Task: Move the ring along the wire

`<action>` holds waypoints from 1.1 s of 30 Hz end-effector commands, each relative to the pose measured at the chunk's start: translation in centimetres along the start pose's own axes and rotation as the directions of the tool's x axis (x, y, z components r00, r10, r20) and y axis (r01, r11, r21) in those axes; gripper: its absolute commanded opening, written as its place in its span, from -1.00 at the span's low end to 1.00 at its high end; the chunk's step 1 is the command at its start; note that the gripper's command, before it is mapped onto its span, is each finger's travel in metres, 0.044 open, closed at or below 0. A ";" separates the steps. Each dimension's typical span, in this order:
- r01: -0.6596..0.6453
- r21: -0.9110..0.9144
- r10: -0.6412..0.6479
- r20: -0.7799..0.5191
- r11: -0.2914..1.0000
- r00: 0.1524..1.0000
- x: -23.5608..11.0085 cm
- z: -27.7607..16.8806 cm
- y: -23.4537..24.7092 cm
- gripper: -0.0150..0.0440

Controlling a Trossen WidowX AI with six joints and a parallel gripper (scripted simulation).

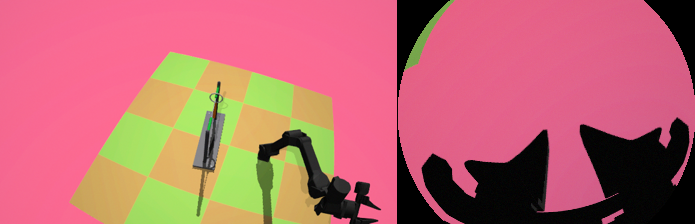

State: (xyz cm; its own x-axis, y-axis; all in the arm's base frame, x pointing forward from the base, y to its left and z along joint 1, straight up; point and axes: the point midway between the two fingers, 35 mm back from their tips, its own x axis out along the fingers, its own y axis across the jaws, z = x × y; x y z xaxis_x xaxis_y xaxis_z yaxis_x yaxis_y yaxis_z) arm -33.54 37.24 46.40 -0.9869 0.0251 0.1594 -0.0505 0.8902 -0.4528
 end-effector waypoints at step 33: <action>-0.265 0.773 0.813 -0.506 0.576 0.288 -49.0 -8.8 4.4 0.05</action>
State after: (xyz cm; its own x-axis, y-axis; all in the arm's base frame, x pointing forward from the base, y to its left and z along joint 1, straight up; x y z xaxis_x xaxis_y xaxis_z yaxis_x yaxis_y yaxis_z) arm 12.85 45.44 44.24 -0.3350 0.9343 0.1220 0.1585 0.1835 -0.9702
